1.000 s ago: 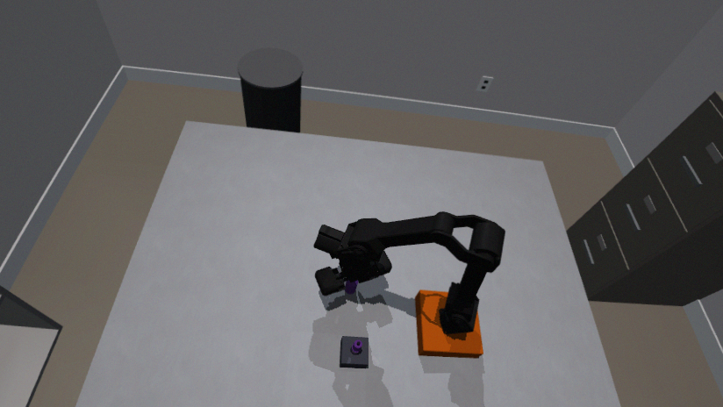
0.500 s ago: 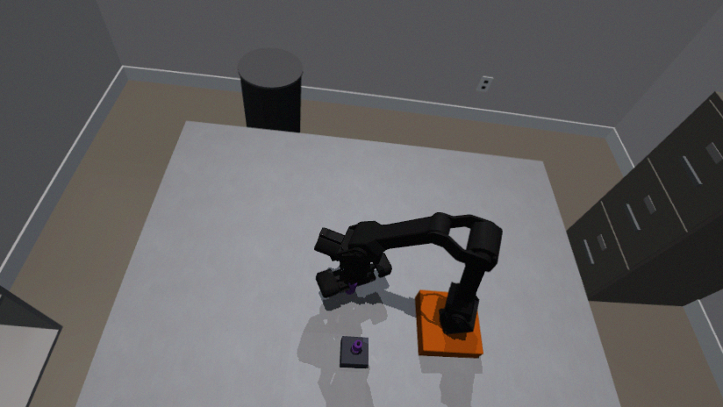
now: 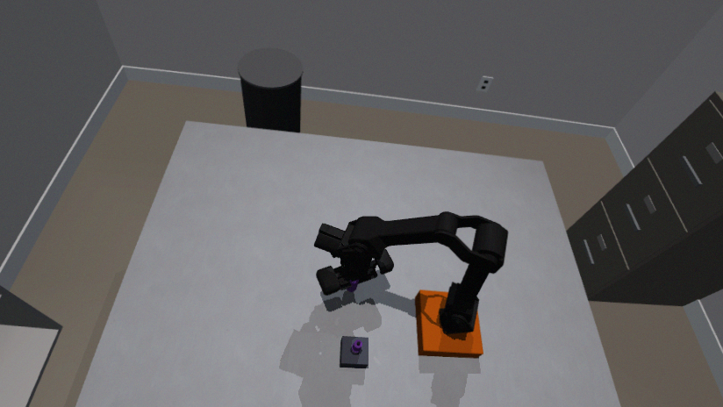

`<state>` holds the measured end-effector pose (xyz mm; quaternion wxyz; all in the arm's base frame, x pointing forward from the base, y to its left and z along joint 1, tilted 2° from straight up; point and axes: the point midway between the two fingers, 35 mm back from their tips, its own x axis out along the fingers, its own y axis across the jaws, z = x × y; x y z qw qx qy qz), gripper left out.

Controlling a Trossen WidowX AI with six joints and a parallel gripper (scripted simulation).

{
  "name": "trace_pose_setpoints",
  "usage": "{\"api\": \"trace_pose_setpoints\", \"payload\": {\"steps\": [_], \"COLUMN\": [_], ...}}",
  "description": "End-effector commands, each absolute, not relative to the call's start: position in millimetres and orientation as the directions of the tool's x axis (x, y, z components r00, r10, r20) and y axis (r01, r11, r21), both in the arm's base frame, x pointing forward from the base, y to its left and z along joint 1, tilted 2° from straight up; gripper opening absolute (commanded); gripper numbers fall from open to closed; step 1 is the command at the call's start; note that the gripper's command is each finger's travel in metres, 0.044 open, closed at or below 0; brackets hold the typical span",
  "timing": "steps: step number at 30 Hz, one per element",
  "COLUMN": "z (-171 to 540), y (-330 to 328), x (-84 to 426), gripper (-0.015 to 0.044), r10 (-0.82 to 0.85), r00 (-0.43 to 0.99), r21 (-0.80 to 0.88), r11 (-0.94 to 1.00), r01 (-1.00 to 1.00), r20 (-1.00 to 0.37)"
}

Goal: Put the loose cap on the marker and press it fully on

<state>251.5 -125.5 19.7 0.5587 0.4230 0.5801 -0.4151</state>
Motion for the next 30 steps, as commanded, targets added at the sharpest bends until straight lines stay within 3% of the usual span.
{"api": "trace_pose_setpoints", "payload": {"steps": [1,30], "z": [34,81], "y": [-128,-72], "x": [254,270], "gripper": [0.0,0.0], "r10": [0.018,0.025], "r00": [-0.009,-0.006], "r21": [-0.003,0.002], "r11": [0.295,0.309], "r01": [0.956,0.951], "r20": [-1.0,-1.0]}}
